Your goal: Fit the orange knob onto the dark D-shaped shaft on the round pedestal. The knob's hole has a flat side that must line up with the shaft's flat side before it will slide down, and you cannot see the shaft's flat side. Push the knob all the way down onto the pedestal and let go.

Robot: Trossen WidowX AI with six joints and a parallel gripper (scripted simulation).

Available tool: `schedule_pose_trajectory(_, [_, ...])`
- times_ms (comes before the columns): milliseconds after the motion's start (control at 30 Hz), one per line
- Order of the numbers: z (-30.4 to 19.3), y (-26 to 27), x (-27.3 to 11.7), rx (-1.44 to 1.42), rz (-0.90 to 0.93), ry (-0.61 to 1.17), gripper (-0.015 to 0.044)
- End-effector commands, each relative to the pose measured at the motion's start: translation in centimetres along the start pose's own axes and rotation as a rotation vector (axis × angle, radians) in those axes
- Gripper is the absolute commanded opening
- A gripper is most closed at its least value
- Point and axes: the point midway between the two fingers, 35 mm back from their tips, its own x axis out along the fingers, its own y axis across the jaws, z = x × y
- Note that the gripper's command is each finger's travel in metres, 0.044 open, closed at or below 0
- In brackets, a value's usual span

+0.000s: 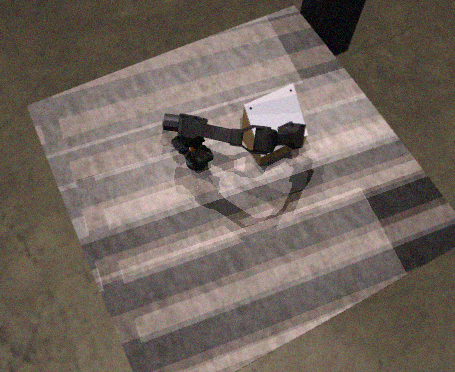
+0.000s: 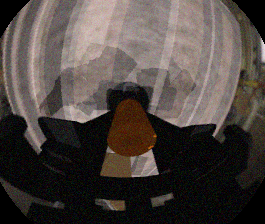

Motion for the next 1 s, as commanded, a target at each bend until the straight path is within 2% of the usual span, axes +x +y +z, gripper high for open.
schedule_pose_trajectory(0, [-0.03, -0.09, 0.12, -0.004, 0.002, -0.005, 0.0])
schedule_pose_trajectory(967, [-0.12, 0.0, -0.13, -0.003, 0.002, -0.005, 0.0])
